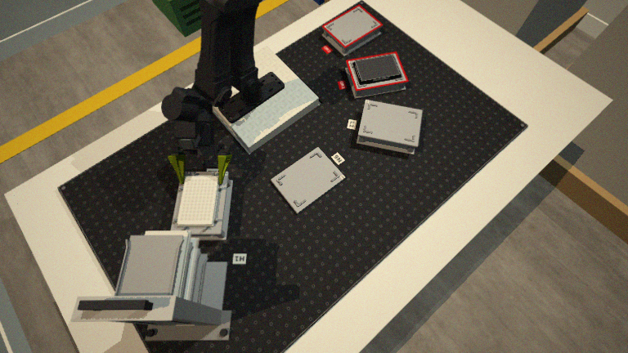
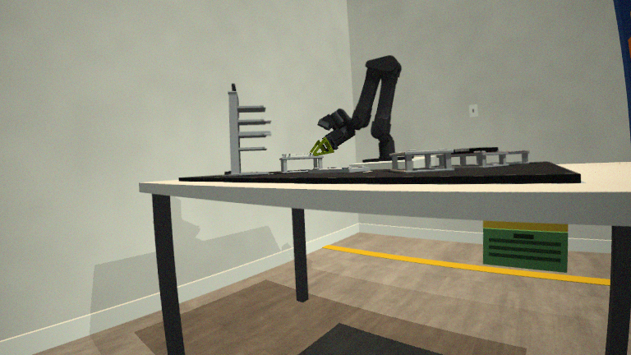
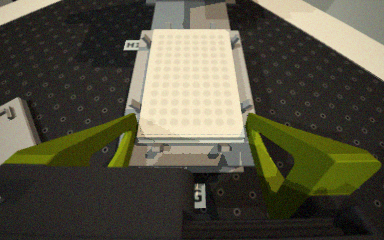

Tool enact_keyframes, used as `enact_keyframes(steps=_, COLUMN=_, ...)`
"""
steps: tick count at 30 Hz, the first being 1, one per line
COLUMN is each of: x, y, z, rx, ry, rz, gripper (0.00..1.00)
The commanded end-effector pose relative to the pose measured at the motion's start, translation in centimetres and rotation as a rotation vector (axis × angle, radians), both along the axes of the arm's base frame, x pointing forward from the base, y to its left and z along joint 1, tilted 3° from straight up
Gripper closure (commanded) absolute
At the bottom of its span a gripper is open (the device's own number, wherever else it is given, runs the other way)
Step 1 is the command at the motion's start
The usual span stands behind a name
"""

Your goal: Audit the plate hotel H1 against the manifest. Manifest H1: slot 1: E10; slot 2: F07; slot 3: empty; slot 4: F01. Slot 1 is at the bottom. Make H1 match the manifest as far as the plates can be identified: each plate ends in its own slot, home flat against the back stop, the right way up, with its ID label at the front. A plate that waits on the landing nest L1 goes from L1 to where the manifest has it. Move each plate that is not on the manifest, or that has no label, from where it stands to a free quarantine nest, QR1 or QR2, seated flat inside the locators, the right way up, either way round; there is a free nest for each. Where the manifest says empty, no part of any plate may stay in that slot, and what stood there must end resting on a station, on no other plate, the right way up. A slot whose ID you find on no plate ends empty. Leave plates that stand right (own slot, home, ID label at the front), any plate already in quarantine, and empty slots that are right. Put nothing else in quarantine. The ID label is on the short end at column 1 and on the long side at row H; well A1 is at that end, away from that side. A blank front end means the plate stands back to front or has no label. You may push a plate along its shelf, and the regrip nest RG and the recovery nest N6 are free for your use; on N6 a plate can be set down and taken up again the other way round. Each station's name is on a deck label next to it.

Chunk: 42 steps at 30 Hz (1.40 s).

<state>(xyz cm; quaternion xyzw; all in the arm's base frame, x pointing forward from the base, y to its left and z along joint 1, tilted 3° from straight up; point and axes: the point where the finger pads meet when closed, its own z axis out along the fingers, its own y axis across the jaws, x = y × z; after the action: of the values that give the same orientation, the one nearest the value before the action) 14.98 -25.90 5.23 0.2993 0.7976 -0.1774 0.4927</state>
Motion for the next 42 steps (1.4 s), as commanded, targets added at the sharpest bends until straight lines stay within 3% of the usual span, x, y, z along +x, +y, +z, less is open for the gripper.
enact_keyframes(steps=1, x=0.0, y=0.0, z=0.1, rx=-0.002, ry=-0.001, rz=0.002, gripper=0.00)
enact_keyframes(steps=9, x=0.0, y=0.0, z=0.1, rx=-0.002, ry=-0.001, rz=0.002, gripper=0.00)
enact_keyframes(steps=42, x=-0.6, y=0.4, z=4.9, rx=-0.003, ry=-0.001, rz=0.002, gripper=0.00)
